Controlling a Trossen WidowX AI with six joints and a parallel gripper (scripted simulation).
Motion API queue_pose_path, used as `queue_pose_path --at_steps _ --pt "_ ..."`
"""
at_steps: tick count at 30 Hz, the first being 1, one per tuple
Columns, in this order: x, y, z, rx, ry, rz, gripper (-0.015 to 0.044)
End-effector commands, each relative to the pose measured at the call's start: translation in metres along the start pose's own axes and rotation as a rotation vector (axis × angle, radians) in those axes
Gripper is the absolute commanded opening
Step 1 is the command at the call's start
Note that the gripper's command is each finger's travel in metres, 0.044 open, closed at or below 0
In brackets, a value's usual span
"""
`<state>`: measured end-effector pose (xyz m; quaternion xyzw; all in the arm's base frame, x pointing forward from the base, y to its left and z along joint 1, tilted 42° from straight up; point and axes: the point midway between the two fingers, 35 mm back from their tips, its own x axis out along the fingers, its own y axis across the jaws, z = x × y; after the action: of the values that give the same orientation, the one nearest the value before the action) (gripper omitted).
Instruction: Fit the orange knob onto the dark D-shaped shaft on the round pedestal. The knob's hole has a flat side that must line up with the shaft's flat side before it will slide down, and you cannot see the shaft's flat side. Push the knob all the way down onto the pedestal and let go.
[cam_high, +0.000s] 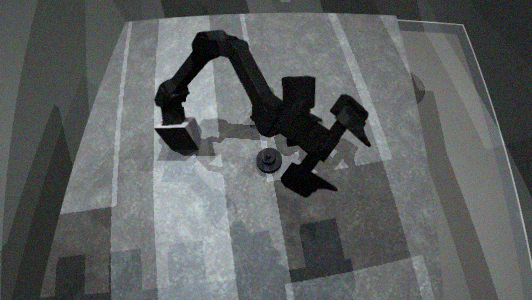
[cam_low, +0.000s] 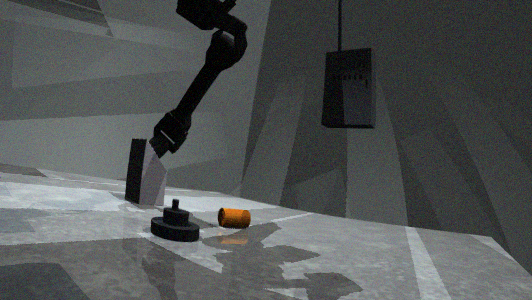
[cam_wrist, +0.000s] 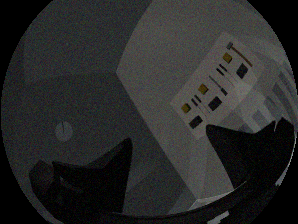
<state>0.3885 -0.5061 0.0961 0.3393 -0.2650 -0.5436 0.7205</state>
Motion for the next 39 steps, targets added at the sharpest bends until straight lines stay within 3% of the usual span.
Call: queue_pose_path --at_steps 1,5,14,21,29,32,39 --pt "-0.002 0.002 -0.004 0.000 0.021 0.000 0.0426" --pt "-0.059 0.022 -0.075 0.017 0.422 -0.048 0.0440" --pt "-0.224 0.020 -0.146 0.085 1.079 -0.329 0.0440" --pt "-0.366 0.004 -0.138 0.136 1.454 -0.698 0.0440" --pt "-0.528 -0.014 -0.065 0.175 1.714 -1.343 0.0440" --pt "-0.550 -0.015 -0.049 0.177 1.724 -1.435 0.0440" --pt "-0.555 -0.017 -0.051 0.177 1.724 -1.438 0.0440"
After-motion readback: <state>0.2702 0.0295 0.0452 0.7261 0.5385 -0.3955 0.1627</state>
